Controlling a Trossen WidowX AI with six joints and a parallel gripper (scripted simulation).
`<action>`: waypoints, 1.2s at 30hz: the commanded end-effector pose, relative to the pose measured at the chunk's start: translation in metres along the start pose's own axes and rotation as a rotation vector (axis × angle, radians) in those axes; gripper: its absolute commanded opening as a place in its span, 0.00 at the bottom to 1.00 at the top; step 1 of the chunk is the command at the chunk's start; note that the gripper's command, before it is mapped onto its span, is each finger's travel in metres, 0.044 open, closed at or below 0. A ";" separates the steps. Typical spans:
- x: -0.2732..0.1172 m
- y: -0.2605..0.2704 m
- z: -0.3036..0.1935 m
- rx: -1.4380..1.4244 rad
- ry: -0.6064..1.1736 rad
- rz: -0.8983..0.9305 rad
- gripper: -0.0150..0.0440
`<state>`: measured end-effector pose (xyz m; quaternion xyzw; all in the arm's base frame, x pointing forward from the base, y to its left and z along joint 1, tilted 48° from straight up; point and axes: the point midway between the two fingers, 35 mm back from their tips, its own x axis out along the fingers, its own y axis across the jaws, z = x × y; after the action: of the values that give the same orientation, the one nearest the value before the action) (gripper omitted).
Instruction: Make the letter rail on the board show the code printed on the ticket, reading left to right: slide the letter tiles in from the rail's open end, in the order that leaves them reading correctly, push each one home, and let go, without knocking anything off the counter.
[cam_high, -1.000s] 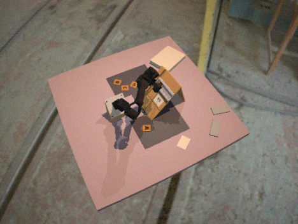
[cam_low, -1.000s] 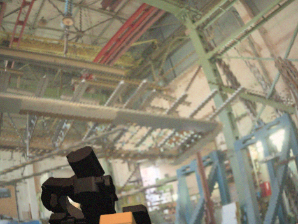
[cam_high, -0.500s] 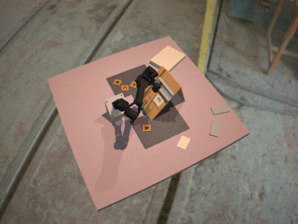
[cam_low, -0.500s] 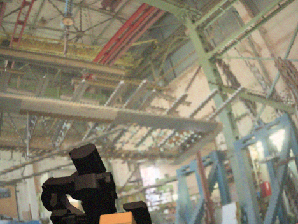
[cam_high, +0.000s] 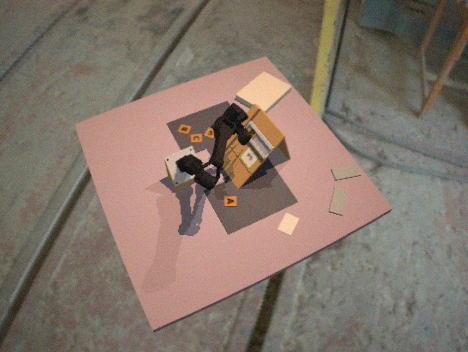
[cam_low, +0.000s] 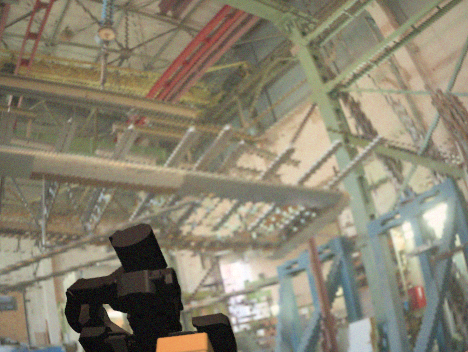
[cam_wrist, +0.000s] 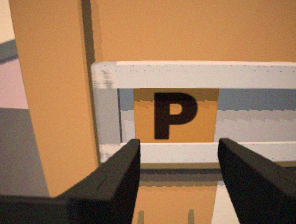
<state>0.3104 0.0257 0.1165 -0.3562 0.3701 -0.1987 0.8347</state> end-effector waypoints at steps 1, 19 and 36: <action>0.000 0.000 0.000 -0.001 0.000 0.000 0.40; 0.006 -0.001 0.007 -0.006 0.085 0.017 0.25; 0.018 -0.038 0.021 0.009 0.695 -0.004 0.25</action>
<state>0.3356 0.0135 0.1307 -0.3051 0.5490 -0.2545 0.7353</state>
